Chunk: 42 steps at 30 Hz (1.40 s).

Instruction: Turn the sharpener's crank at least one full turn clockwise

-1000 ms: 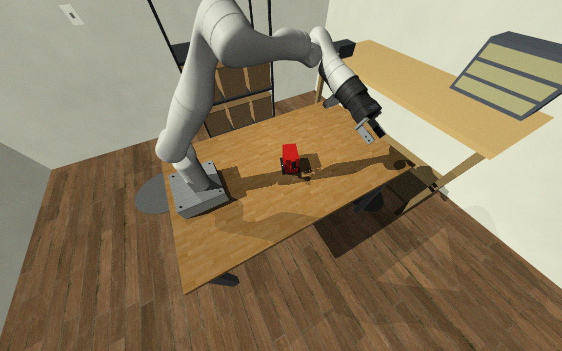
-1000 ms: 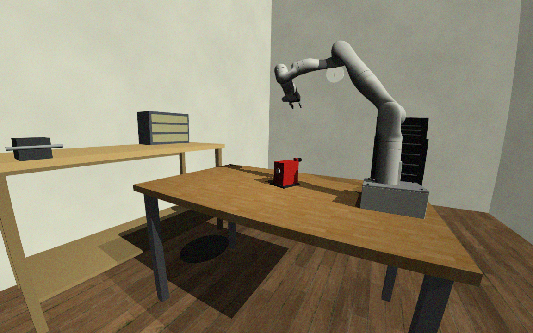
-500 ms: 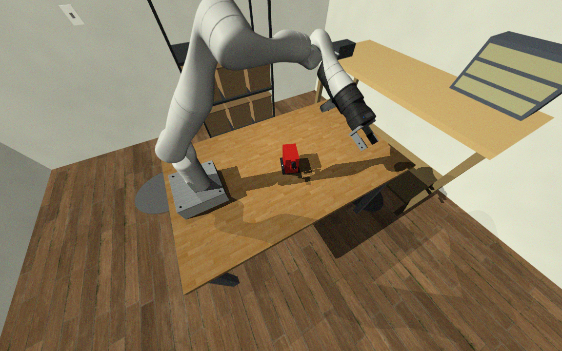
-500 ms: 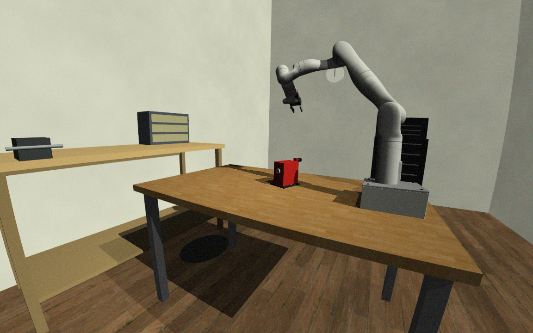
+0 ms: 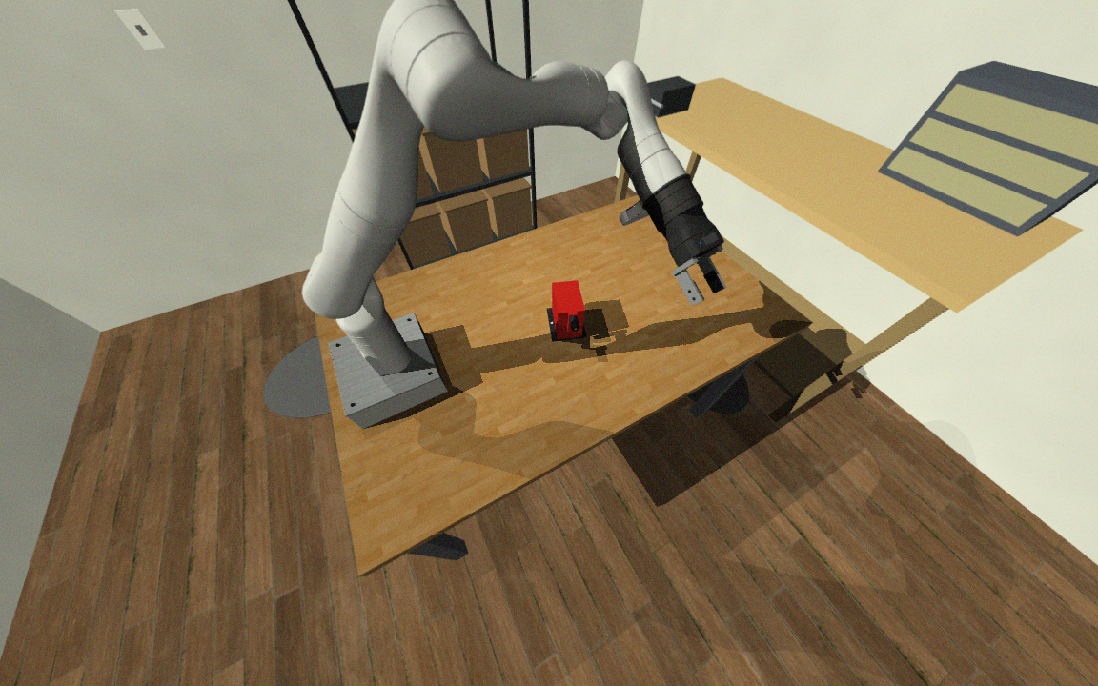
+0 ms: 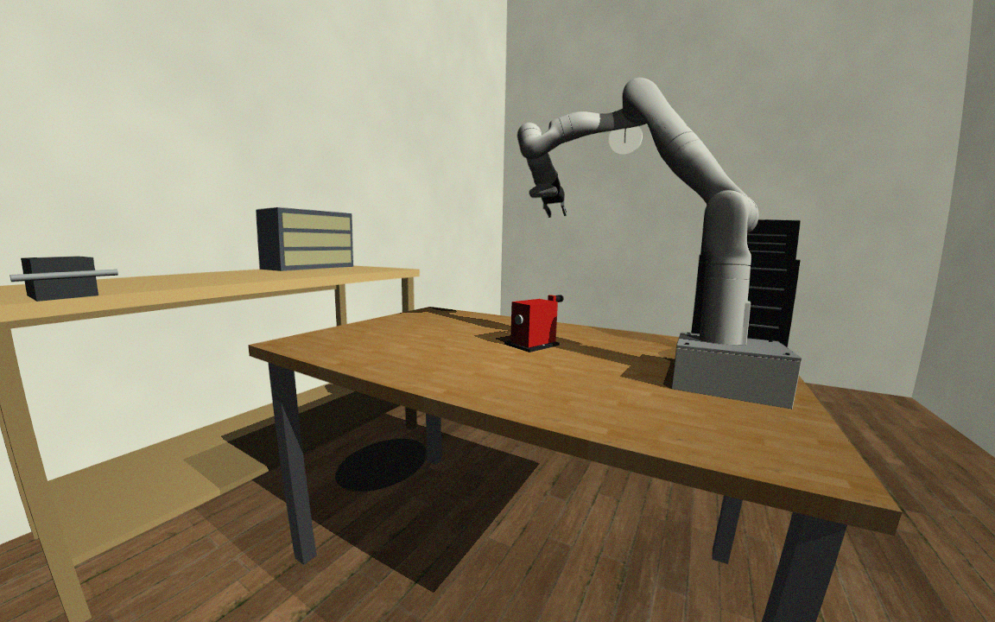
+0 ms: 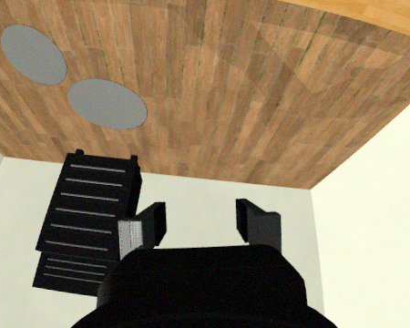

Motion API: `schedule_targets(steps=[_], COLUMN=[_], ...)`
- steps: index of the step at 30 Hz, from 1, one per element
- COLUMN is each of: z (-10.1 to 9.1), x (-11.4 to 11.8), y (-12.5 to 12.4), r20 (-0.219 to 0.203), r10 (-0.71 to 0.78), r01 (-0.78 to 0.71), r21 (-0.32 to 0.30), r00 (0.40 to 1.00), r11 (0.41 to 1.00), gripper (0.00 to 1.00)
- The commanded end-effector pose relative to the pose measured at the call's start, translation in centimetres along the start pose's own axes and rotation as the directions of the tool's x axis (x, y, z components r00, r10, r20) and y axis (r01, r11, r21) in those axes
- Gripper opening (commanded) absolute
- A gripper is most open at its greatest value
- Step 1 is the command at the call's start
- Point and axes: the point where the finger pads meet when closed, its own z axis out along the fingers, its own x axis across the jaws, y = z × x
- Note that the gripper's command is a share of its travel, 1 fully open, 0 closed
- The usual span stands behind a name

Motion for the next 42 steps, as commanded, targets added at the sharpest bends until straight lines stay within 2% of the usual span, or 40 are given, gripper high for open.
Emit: schedule_targets(steps=[1, 5, 6, 13, 14, 22, 23, 30, 31, 39, 40, 42], z=[0.2, 0.2, 0.5, 0.5, 0.7, 0.7, 0.8, 0.8, 0.9, 0.9, 0.9, 0.9], x=[-0.4, -0.4, -0.7, -0.7, -1.0, -1.0, -1.4, -1.4, -1.7, -1.7, -2.1, -2.1], y=[-0.2, -0.2, -1.5, -1.5, -2.9, -2.9, -4.2, -4.2, -5.5, -5.5, -6.8, -6.8], r20=[0.002, 0.002, 0.004, 0.004, 0.006, 0.006, 0.009, 0.009, 0.012, 0.012, 0.016, 0.016], r10=[0.001, 0.001, 0.012, 0.004, 0.011, 0.008, 0.013, 0.013, 0.019, 0.019, 0.026, 0.026], r01=[-0.001, -0.001, -0.012, -0.004, -0.012, -0.009, -0.014, -0.014, -0.021, -0.021, -0.029, -0.029], r21=[0.013, 0.013, 0.054, 0.054, 0.094, 0.094, 0.134, 0.134, 0.173, 0.173, 0.212, 0.212], r00=[1.000, 1.000, 1.000, 1.000, 1.000, 1.000, 1.000, 1.000, 1.000, 1.000, 1.000, 1.000], r11=[1.000, 1.000, 0.998, 0.999, 0.996, 0.996, 0.991, 0.991, 0.985, 0.985, 0.977, 0.977], gripper=[1.00, 1.00, 1.00, 1.00, 1.00, 1.00, 1.00, 1.00, 1.00, 1.00, 1.00, 1.00])
